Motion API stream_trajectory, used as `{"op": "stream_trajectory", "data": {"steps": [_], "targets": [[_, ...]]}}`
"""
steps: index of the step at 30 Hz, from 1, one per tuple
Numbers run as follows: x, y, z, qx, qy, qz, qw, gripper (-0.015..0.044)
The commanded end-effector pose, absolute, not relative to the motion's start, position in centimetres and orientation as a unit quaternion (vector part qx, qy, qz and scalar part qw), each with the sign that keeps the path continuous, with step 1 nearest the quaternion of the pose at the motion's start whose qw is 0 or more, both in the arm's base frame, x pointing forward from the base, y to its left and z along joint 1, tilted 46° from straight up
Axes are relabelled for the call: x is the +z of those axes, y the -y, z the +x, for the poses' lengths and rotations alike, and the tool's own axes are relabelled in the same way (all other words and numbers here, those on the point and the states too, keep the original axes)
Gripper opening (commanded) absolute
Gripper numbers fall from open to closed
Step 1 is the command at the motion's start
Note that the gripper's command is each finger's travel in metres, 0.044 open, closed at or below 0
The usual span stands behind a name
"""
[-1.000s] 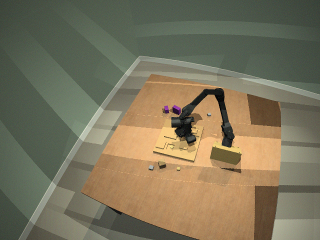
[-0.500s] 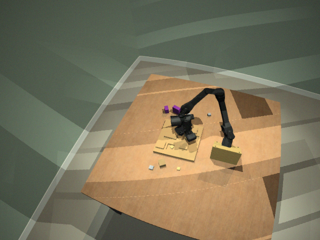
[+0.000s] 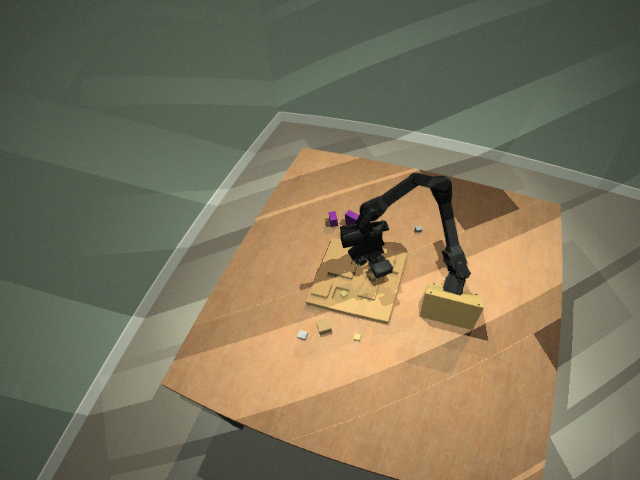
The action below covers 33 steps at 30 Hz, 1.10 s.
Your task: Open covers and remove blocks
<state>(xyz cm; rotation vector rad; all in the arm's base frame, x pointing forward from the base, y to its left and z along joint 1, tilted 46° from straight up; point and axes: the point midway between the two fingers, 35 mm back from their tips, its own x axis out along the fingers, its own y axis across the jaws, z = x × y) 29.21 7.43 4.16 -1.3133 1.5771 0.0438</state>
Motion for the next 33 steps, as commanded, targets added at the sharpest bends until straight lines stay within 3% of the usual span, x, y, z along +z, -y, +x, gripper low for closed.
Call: {"op": "stream_trajectory", "data": {"steps": [1, 33], "targets": [[3.6, -6.7, 29.3, 0.018, -0.66, -0.547, 0.515, 0.0144], [2.3, -5.3, 29.5, 0.017, -0.659, -0.548, 0.515, 0.0144]]}}
